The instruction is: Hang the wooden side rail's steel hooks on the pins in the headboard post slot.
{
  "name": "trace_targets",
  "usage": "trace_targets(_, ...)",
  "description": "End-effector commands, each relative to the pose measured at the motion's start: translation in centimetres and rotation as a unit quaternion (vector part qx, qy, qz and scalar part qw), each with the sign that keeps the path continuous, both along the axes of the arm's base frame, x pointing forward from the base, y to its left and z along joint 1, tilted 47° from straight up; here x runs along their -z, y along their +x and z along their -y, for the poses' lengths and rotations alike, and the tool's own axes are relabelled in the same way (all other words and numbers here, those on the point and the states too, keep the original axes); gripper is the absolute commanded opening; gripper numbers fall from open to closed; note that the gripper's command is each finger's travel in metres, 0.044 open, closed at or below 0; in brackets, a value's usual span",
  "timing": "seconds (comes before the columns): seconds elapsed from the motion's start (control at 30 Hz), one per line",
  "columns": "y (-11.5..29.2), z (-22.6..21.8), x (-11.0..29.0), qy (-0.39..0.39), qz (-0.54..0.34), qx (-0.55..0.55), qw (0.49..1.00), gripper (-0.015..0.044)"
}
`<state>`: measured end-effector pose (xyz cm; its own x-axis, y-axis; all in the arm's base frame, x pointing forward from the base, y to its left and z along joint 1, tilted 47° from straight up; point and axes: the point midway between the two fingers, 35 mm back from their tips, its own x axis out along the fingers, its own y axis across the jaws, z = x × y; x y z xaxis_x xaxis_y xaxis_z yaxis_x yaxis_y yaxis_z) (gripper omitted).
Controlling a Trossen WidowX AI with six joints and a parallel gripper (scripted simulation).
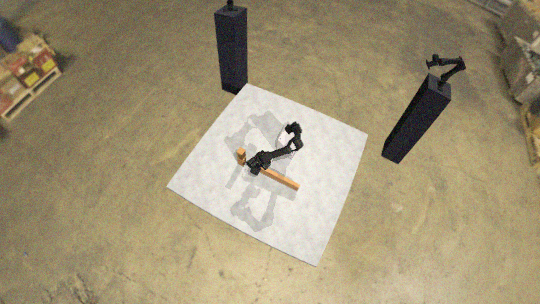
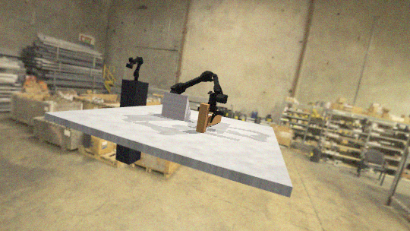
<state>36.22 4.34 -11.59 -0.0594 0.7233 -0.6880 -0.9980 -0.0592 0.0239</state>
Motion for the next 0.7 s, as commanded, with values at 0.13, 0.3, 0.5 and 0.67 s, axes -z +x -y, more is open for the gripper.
trace_targets(0.13,0.14,0.43,0.07,-0.001,0.001,0.004,1.0,0.0)
trace_targets(0.3,0.1,0.51,0.07,-0.001,0.001,0.004,1.0,0.0)
trace_targets(0.5,0.05,0.59,0.09,-0.001,0.001,0.004,1.0,0.0)
trace_targets(0.67,0.06,0.59,0.17,-0.001,0.001,0.004,1.0,0.0)
